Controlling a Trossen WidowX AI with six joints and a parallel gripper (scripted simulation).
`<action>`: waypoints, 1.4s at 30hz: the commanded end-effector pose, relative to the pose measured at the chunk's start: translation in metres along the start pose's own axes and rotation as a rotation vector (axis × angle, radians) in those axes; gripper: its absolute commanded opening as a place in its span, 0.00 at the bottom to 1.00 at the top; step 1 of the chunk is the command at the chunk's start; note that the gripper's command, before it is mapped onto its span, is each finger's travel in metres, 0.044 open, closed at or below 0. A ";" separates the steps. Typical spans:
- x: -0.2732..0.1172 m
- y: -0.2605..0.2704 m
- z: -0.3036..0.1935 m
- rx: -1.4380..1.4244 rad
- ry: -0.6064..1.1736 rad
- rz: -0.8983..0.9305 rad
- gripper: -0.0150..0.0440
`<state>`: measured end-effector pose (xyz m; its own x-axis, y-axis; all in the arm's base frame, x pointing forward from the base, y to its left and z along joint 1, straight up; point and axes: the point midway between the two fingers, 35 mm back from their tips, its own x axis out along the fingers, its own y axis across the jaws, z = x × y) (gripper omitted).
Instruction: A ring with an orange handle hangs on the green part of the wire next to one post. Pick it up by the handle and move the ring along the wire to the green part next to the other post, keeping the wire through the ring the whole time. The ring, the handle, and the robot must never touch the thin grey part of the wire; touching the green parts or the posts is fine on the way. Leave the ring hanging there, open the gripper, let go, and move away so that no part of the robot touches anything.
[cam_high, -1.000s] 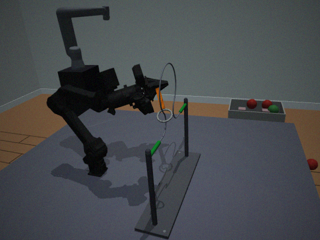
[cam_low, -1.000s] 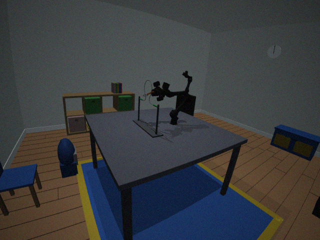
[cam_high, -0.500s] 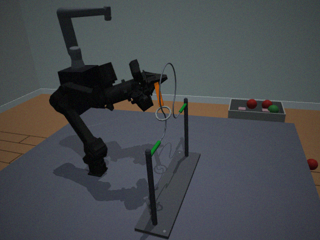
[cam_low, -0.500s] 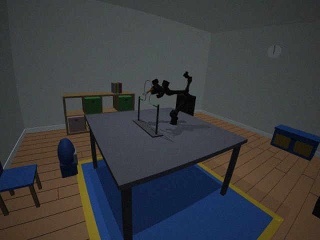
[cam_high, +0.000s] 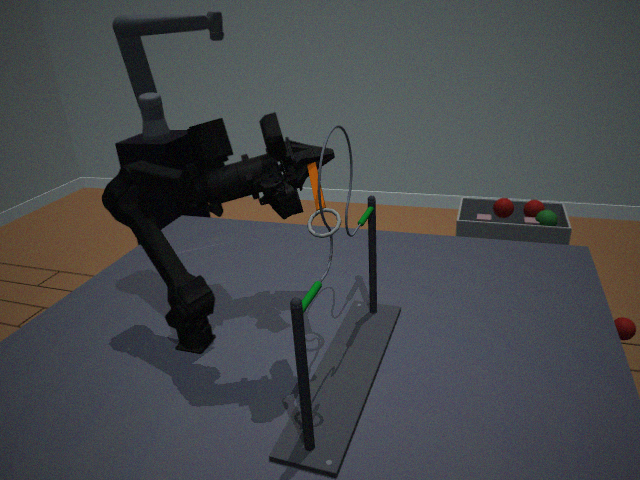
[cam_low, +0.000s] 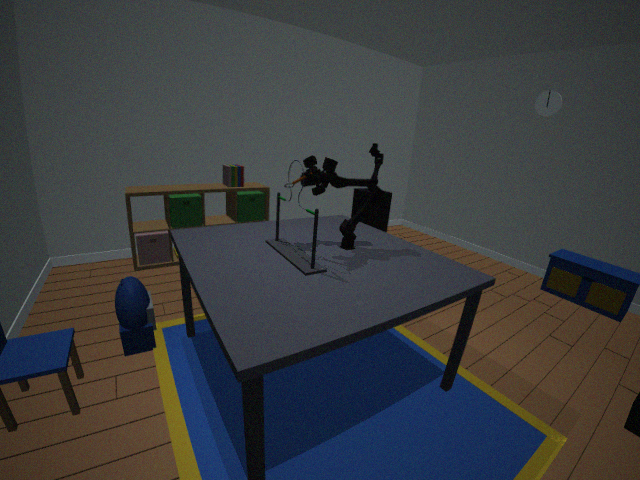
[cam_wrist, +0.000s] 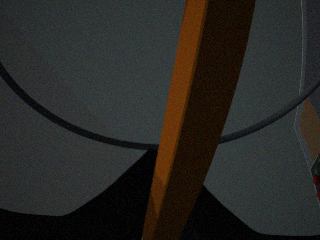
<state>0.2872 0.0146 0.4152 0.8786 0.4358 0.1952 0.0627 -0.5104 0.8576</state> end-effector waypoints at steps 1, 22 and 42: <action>0.000 0.000 -0.001 -0.051 0.000 -0.030 0.00; 0.000 -0.010 0.000 -0.278 -0.024 -0.172 0.00; -0.001 -0.019 0.004 -0.494 -0.050 -0.298 0.00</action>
<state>0.2871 0.0214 0.3968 0.8773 0.4734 -0.0794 0.0966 -0.0122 0.9952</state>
